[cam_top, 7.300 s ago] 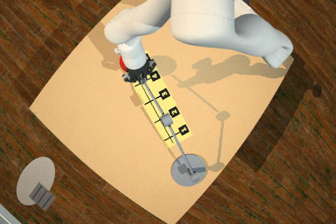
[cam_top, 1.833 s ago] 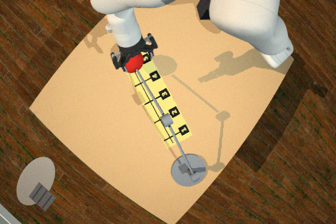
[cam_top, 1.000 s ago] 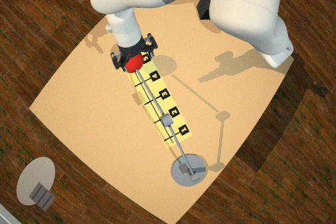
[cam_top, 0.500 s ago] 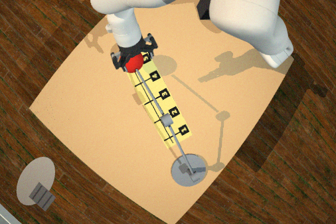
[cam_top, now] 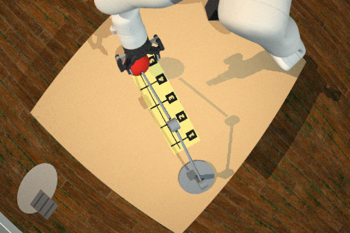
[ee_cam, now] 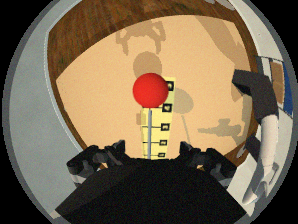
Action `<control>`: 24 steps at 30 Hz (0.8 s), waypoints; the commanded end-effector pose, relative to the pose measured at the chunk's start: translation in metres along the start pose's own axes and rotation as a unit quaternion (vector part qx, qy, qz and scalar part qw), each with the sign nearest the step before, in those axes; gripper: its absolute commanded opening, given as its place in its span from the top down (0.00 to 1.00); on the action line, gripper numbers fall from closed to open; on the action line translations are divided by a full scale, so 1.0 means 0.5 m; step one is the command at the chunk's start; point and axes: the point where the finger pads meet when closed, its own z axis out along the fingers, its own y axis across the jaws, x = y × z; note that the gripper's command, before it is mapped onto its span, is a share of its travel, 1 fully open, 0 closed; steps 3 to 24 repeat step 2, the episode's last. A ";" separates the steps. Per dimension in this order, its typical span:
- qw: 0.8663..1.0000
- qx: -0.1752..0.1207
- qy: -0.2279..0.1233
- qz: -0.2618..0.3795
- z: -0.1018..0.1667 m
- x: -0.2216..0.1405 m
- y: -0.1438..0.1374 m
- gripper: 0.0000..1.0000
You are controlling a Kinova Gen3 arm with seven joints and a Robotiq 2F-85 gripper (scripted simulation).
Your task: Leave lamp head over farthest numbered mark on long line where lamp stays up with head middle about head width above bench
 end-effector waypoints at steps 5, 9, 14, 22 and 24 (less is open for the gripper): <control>1.000 0.001 0.001 0.000 -0.001 0.000 -0.001 0.00; 1.000 0.001 0.001 0.000 -0.001 0.000 -0.001 0.00; 1.000 0.001 0.001 0.000 -0.001 0.000 -0.001 0.00; 1.000 0.001 0.001 0.000 -0.001 0.000 -0.001 0.00; 1.000 0.001 0.001 0.000 -0.001 0.000 -0.001 0.00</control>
